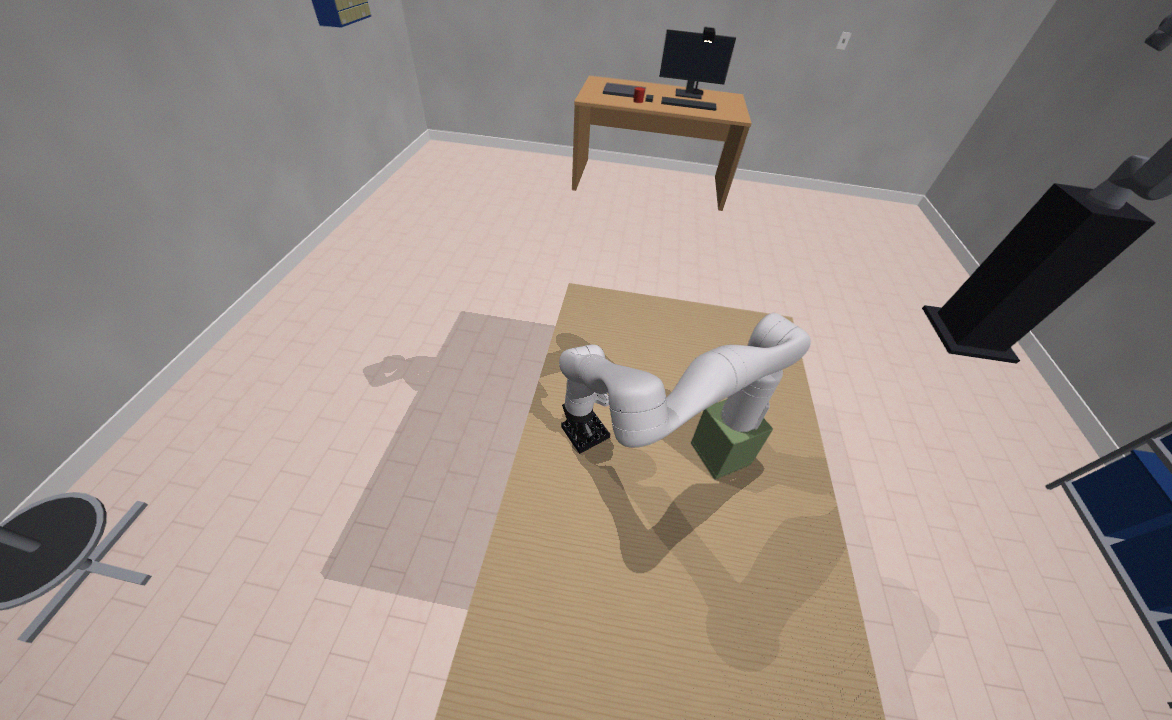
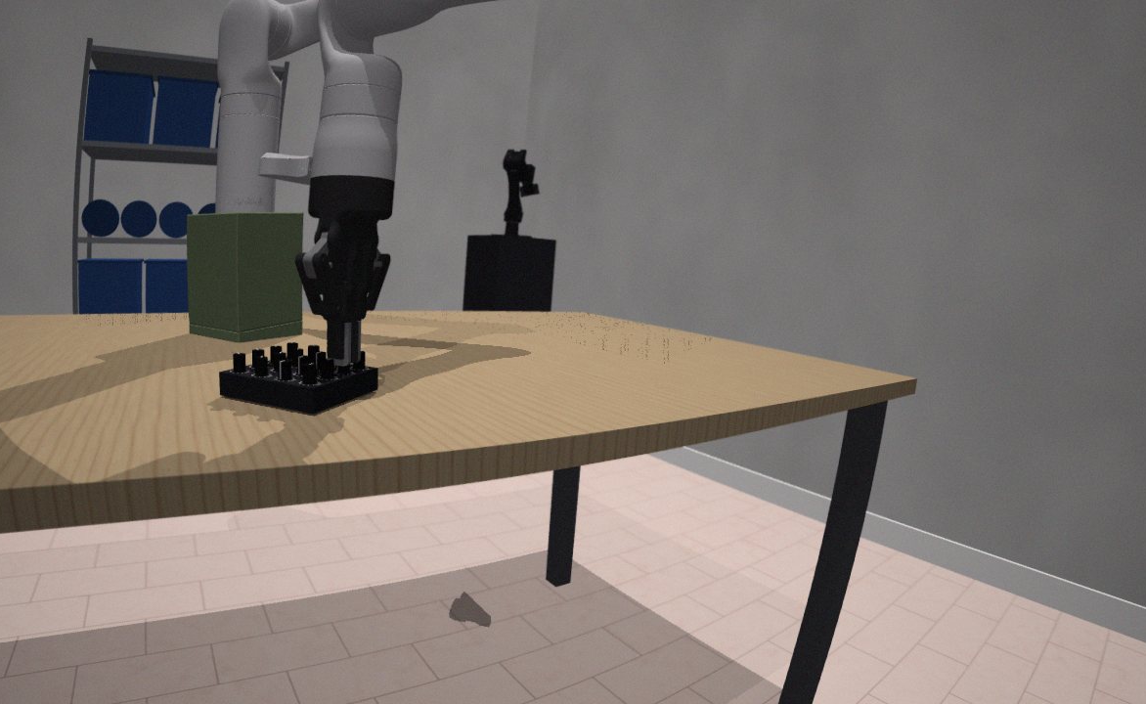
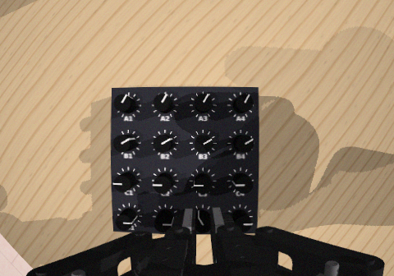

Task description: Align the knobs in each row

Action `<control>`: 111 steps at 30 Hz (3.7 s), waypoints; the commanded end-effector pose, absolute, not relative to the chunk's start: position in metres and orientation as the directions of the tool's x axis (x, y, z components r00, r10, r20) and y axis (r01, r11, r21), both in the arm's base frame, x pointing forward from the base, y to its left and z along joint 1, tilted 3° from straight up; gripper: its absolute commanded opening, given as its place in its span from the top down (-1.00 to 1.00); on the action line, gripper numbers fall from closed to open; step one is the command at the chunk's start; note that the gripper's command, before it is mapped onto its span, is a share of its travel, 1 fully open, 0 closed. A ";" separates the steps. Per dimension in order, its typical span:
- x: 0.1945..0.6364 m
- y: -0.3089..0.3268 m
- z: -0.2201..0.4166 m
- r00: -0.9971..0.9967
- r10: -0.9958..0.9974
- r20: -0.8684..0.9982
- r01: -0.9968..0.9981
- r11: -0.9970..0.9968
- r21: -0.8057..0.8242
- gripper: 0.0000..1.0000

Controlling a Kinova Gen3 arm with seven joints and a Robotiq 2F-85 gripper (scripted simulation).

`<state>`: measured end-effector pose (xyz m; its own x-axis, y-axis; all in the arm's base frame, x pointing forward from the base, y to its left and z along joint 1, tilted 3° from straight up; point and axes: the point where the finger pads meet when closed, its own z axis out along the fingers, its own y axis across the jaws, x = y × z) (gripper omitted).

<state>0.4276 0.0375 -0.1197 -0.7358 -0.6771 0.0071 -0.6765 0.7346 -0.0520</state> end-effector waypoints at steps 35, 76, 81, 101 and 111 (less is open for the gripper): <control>0.430 0.036 -0.120 -0.750 -0.662 0.003 -0.661 0.748 -0.057 0.83; 0.430 0.036 -0.120 -0.924 -0.383 -0.016 -0.382 0.923 -0.055 0.83; 0.430 0.036 -0.120 -0.945 -0.327 -0.019 -0.325 0.944 -0.054 0.83; 0.430 0.036 -0.120 -0.998 -0.044 -0.034 -0.043 0.998 -0.047 0.83; 0.430 0.036 -0.120 -0.990 0.137 -0.041 0.139 0.989 -0.040 0.83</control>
<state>0.4282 0.0374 -0.1197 -0.9958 0.0845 -0.0352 0.0859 0.9955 -0.0393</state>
